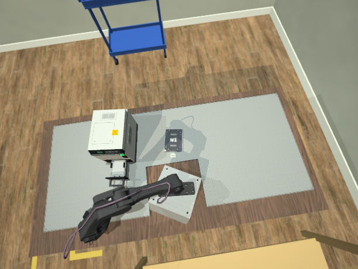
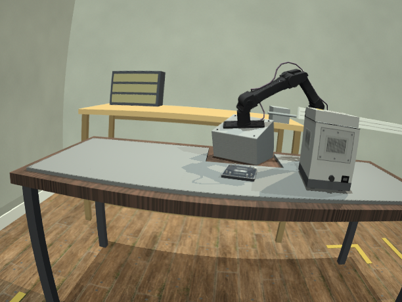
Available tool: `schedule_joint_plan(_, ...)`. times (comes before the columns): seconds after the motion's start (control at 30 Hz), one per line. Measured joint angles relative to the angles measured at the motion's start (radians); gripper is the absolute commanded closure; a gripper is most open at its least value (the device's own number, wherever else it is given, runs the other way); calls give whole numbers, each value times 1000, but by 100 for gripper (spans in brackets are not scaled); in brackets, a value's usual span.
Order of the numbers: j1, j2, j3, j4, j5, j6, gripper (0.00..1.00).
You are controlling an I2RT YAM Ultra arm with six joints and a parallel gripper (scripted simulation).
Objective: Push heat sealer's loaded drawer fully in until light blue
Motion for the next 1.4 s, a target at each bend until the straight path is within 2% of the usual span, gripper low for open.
schedule_joint_plan(0.43,-4,0,0,6,3,-2,70)
schedule_joint_plan(1.4,-39,-2,-57,76,27,-40,70)
